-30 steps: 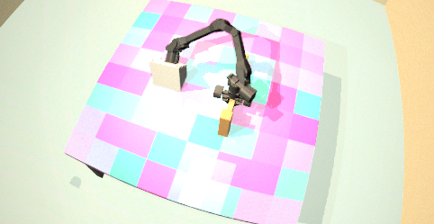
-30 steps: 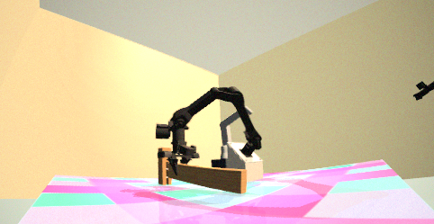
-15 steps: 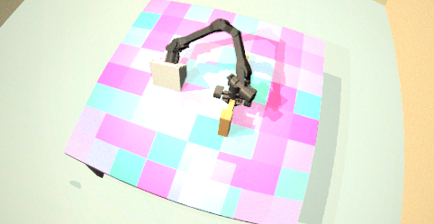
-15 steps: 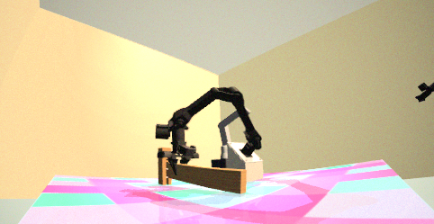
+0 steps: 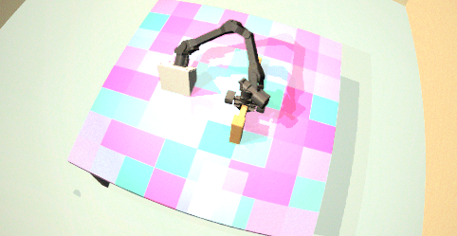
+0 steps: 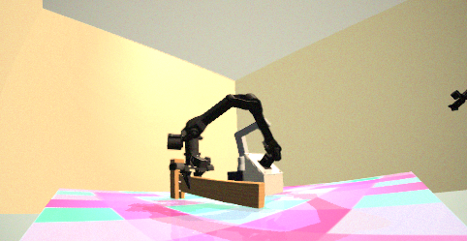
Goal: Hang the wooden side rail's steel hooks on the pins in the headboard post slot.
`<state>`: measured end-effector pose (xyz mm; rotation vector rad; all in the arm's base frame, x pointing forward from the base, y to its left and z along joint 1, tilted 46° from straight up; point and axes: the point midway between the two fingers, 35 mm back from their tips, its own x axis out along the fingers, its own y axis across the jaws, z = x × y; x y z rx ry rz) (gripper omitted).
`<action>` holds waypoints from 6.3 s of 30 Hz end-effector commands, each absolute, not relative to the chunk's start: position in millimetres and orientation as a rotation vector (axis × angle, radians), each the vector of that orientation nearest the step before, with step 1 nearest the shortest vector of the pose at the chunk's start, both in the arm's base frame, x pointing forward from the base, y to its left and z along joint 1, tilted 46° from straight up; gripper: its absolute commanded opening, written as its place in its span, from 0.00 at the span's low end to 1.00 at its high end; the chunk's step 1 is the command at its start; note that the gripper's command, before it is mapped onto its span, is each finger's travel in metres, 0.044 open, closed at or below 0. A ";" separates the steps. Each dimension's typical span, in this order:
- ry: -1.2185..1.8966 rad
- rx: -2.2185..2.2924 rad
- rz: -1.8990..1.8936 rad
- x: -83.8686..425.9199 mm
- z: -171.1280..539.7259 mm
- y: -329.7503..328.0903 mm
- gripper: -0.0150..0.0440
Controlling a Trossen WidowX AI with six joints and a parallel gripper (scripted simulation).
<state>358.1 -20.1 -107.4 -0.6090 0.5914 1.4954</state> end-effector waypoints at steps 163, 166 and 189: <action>0.594 -0.612 1.487 359.6 -119.2 -35.5 0.25; 0.594 -0.612 1.487 359.6 -119.2 -35.9 0.25; 0.594 -0.612 1.487 359.5 -121.2 -37.3 0.25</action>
